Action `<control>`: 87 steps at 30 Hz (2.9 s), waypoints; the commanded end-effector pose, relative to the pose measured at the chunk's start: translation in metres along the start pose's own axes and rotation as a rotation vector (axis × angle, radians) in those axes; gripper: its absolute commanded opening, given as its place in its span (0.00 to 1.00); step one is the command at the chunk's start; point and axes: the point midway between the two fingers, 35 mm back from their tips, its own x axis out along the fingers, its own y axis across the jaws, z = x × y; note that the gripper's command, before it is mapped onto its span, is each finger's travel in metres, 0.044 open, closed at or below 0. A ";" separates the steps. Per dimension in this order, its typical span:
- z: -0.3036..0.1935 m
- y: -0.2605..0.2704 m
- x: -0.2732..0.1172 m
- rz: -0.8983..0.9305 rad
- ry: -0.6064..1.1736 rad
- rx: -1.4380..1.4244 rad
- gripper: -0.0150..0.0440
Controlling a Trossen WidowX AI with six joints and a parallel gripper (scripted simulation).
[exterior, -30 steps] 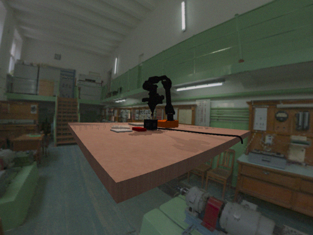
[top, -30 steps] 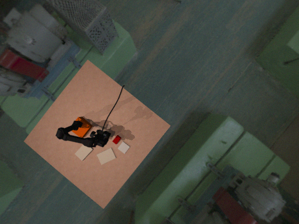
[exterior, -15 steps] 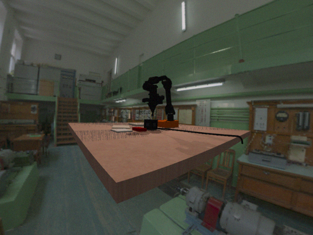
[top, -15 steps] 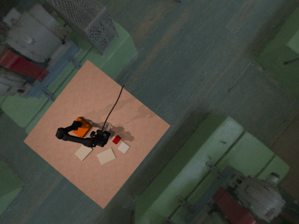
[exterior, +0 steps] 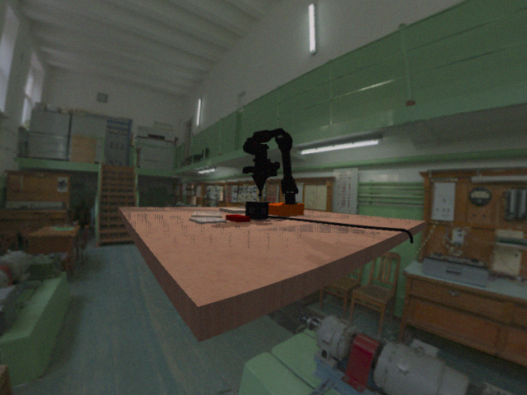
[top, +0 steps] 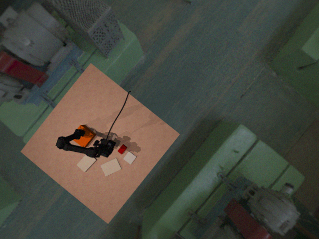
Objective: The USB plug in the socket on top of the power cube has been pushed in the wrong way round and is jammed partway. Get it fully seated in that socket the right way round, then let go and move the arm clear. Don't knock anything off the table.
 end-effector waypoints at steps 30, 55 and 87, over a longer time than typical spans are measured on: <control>0.002 -0.001 0.004 -0.002 -0.026 -0.018 0.25; 0.003 -0.001 0.007 -0.002 -0.041 -0.026 0.25; 0.004 -0.001 0.011 -0.002 -0.047 -0.029 0.25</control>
